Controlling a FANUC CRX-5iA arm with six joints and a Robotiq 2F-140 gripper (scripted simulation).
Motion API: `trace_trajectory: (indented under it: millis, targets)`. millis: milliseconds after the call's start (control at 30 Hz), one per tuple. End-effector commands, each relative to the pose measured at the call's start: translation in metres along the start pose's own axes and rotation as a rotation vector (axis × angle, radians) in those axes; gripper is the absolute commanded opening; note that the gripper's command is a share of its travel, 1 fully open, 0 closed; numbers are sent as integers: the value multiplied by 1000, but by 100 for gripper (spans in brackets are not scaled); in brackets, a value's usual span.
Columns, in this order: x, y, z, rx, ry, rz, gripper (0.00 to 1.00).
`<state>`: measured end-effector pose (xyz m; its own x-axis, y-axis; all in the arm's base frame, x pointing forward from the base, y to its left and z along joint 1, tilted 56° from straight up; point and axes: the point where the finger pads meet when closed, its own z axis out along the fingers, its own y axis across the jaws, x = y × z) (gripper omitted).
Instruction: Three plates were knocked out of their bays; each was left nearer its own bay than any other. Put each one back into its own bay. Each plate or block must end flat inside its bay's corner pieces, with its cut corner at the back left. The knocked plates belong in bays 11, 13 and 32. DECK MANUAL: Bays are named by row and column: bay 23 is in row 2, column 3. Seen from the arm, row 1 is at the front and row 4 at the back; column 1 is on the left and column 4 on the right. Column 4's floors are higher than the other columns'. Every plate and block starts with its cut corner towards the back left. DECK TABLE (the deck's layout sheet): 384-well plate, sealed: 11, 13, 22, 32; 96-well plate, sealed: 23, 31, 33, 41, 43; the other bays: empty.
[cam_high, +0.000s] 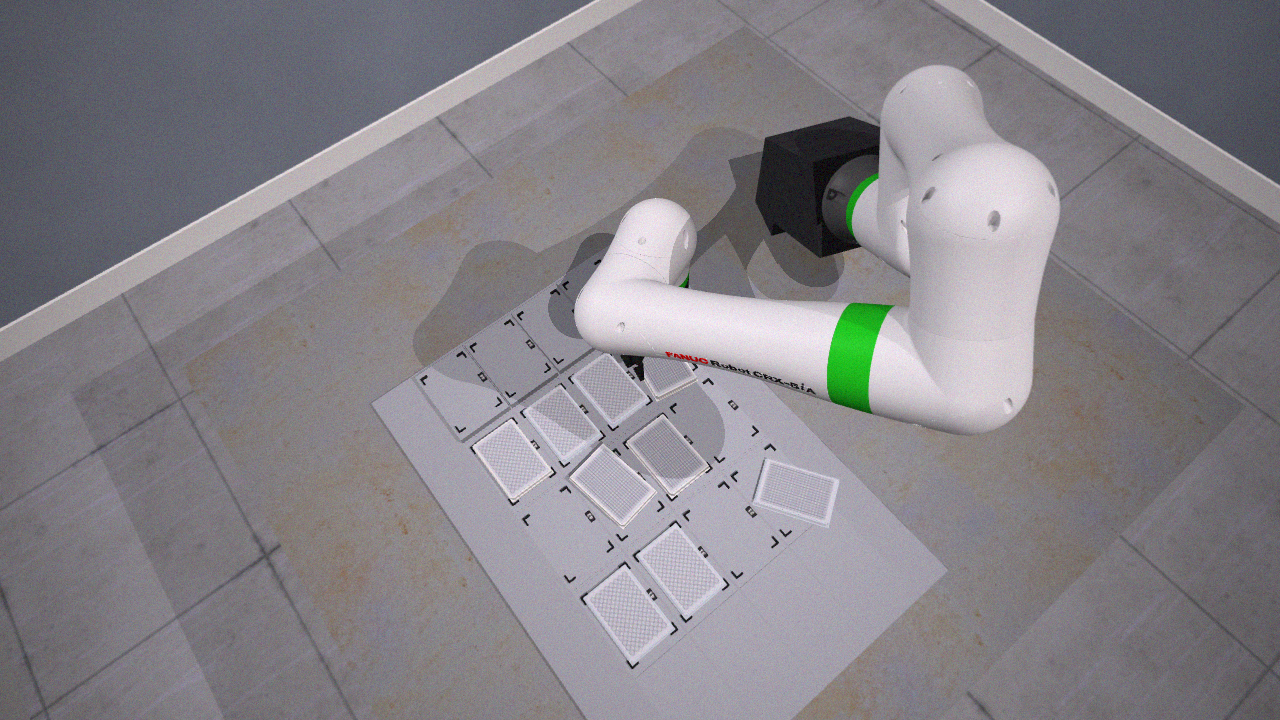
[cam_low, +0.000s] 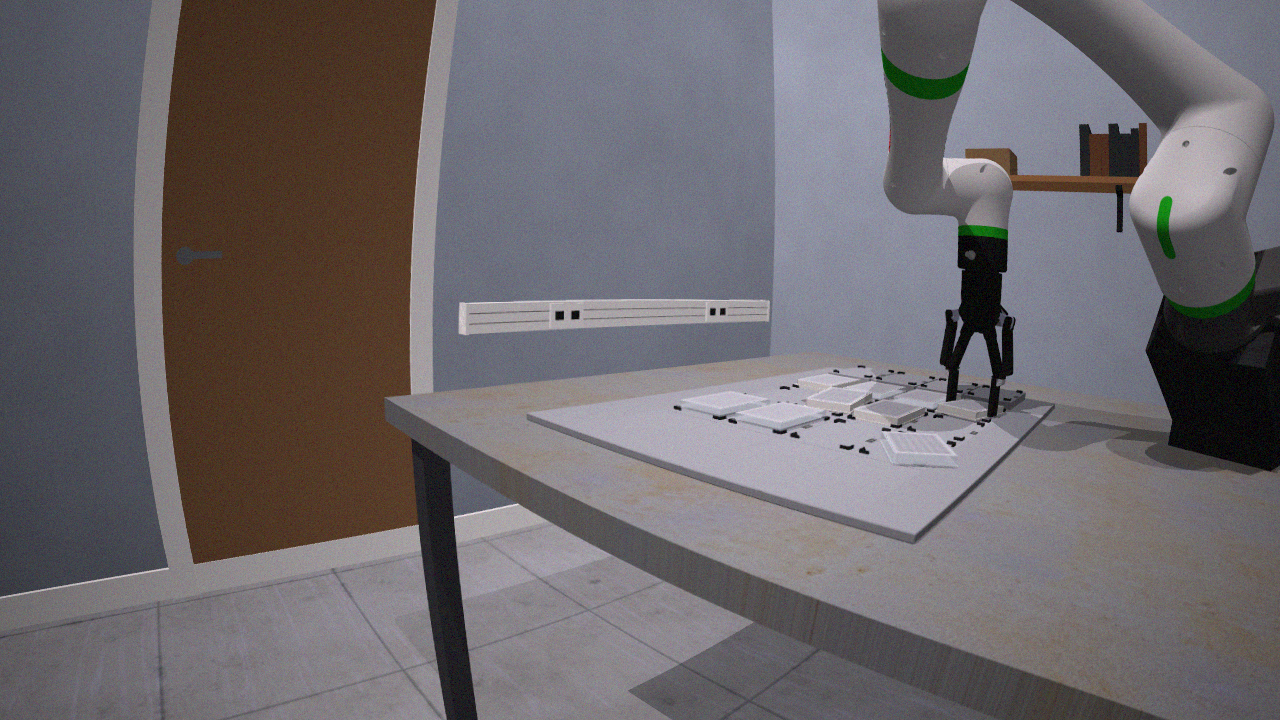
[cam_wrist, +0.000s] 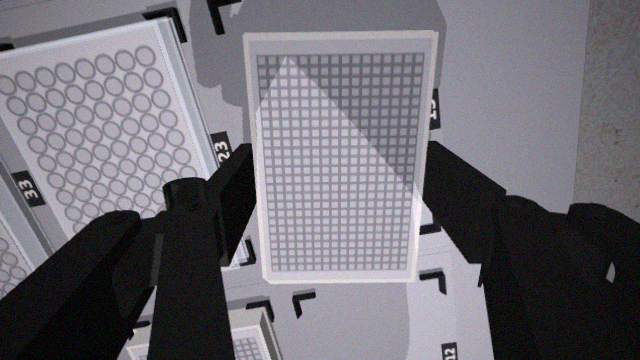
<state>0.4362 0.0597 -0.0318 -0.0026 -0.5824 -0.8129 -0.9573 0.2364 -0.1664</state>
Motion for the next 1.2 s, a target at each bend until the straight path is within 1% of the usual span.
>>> trace_trajectory:
  millis: [0,967,1000,1167]
  targets:
    - [0,0,-1,1,1,0,59]
    - [0,0,-1,1,1,0,57]
    - [0,0,-1,1,1,0,10]
    - [0,0,-1,1,1,0,10]
